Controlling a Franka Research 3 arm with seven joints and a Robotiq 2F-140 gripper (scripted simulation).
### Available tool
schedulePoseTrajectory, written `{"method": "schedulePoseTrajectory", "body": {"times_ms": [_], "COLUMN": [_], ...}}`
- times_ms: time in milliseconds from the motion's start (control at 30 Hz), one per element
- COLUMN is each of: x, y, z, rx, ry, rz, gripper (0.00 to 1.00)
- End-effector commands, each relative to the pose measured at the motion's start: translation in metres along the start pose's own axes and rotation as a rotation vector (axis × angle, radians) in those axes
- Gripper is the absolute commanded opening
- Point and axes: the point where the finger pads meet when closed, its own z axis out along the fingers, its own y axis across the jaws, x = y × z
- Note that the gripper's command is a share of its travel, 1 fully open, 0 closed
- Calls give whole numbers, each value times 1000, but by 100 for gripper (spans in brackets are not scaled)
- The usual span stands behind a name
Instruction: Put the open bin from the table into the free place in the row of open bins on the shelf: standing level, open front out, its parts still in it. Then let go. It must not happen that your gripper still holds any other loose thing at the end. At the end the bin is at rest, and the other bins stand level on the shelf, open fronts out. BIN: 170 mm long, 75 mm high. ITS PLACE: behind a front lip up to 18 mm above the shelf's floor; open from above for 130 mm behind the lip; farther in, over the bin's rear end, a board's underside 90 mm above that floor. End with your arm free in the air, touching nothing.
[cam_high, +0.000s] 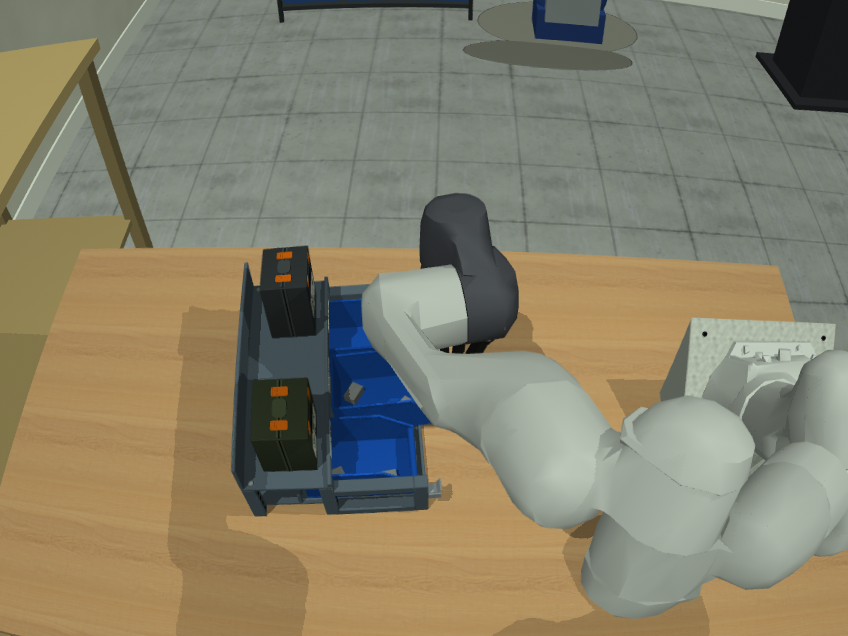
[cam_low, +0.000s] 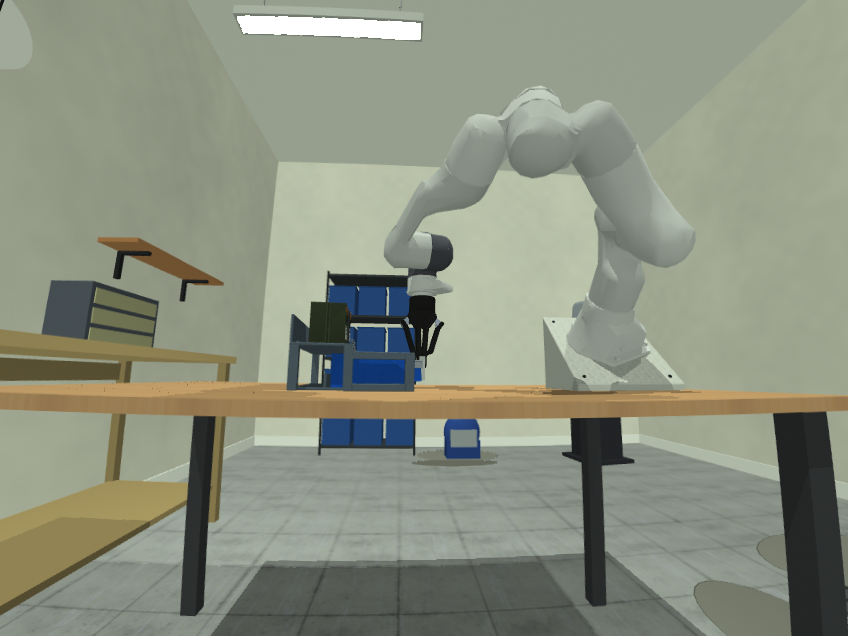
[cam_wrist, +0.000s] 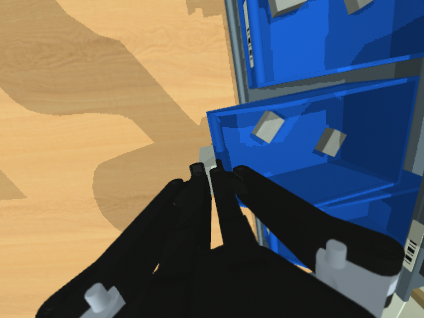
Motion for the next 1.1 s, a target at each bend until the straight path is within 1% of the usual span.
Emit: {"method": "schedulePoseTrajectory", "body": {"times_ms": [0,1067], "x": [2,2], "y": [3,21], "z": [1,1], "rx": [2,2], "ry": [4,4], "rz": [5,5], "gripper": [0,0]}}
